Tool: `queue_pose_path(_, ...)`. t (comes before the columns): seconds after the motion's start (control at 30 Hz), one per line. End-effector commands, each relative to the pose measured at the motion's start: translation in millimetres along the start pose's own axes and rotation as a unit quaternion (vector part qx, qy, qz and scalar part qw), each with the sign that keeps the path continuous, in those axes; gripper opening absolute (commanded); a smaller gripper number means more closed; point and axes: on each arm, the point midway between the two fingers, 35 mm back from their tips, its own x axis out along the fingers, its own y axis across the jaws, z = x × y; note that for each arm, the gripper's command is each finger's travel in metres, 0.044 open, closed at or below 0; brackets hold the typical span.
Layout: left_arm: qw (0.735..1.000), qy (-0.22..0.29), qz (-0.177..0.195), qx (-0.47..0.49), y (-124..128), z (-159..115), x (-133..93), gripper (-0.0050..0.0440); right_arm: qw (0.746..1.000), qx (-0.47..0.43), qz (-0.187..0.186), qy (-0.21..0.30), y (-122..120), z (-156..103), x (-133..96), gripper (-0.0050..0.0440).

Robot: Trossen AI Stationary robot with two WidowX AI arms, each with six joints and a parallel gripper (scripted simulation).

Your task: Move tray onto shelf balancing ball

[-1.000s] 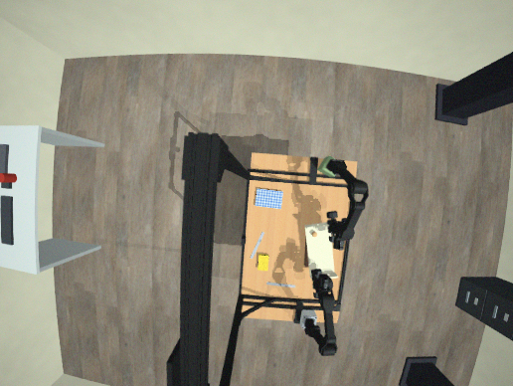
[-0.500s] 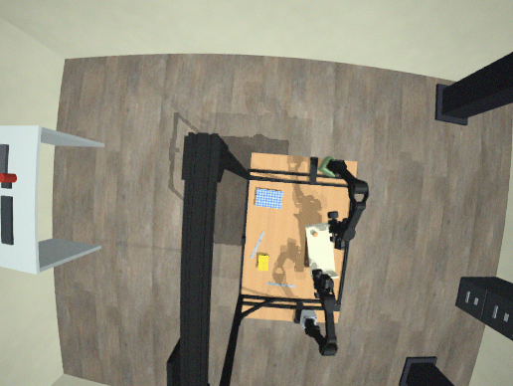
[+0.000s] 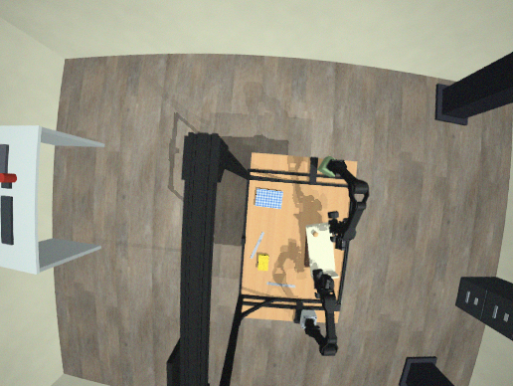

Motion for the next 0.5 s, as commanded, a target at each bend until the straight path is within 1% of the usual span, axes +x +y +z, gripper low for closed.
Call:
queue_pose_path(0.0, 1.0, 0.006, 0.0, 0.0, -0.6, 0.5, -2.0, 0.002, 1.0, 0.0, 0.001, 0.004, -0.7, 0.2, -1.8, 0.002)
queue_pose_path(0.17, 1.0, -0.005, -0.004, 0.0, -0.2, -0.9, -2.2, 0.002, 1.0, 0.0, -0.002, -0.007, -0.3, -1.1, -1.6, 0.002)
queue_pose_path(0.47, 1.0, 0.001, -0.001, 0.0, -0.5, -0.1, -2.2, 0.002, 1.0, 0.0, 0.0, -0.001, -0.6, -0.3, -1.6, 0.002)
